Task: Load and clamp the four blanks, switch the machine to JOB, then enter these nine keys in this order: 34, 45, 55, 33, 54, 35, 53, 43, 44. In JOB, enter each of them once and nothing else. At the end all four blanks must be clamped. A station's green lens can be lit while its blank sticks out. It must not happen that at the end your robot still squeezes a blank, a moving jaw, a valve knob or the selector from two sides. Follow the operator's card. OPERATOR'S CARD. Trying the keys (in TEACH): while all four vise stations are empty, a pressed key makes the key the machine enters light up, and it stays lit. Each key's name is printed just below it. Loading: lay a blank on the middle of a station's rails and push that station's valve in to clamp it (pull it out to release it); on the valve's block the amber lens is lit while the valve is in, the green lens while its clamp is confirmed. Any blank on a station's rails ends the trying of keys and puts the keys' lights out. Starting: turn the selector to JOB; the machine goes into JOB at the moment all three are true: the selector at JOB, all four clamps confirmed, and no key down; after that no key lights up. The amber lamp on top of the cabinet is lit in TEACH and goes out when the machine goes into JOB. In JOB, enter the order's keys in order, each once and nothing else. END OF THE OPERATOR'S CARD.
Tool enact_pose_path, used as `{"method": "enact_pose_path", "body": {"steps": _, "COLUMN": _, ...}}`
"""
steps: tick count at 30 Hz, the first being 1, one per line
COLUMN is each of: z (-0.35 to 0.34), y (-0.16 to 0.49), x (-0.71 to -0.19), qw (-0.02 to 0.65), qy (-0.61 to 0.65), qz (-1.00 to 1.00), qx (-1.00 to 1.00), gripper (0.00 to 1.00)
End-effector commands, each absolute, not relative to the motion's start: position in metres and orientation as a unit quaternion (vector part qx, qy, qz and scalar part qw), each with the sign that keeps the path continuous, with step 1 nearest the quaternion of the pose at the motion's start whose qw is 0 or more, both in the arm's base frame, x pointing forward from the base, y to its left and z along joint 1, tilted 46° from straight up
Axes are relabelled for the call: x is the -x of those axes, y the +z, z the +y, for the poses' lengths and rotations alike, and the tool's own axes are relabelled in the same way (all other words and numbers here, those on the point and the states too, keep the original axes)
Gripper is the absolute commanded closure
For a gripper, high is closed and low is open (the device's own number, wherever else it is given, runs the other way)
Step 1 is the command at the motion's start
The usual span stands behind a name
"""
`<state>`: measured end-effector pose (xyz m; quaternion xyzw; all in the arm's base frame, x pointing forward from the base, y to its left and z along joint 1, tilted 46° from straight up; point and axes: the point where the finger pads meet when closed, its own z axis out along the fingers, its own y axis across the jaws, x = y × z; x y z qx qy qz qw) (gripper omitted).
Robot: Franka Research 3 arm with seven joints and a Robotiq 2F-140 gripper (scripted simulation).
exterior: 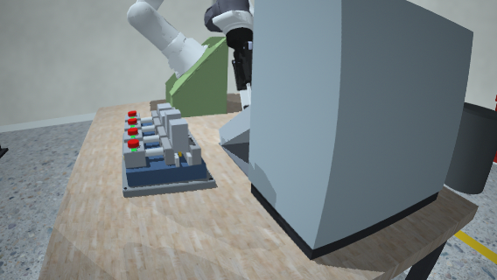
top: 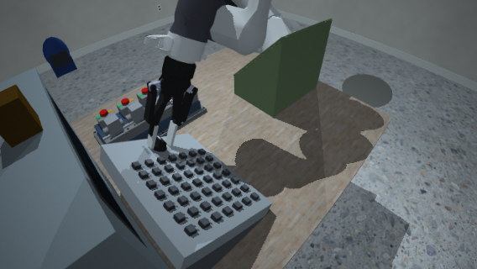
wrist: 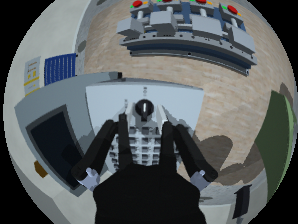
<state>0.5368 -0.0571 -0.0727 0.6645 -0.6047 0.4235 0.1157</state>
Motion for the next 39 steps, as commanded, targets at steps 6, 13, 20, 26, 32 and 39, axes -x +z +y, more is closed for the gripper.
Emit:
{"method": "enact_pose_path", "body": {"steps": 6, "z": -0.050, "y": -0.066, "x": -0.533, "qw": 0.114, "qy": 0.424, "qz": -0.607, "qx": -0.662, "gripper": 0.67}}
{"method": "enact_pose_path", "body": {"steps": 13, "z": -0.041, "y": -0.059, "x": -0.527, "qw": 0.114, "qy": 0.424, "qz": -0.607, "qx": -0.662, "gripper": 0.67}}
{"method": "enact_pose_path", "body": {"steps": 20, "z": -0.030, "y": -0.048, "x": -0.520, "qw": 0.114, "qy": 0.424, "qz": -0.607, "qx": -0.662, "gripper": 0.67}}
{"method": "enact_pose_path", "body": {"steps": 26, "z": -0.024, "y": -0.043, "x": -0.516, "qw": 0.114, "qy": 0.424, "qz": -0.607, "qx": -0.662, "gripper": 0.67}}
{"method": "enact_pose_path", "body": {"steps": 32, "z": -0.022, "y": -0.041, "x": -0.515, "qw": 0.114, "qy": 0.424, "qz": -0.607, "qx": -0.662, "gripper": 0.67}}
{"method": "enact_pose_path", "body": {"steps": 39, "z": -0.022, "y": -0.041, "x": -0.515, "qw": 0.114, "qy": 0.424, "qz": -0.607, "qx": -0.662, "gripper": 1.00}}
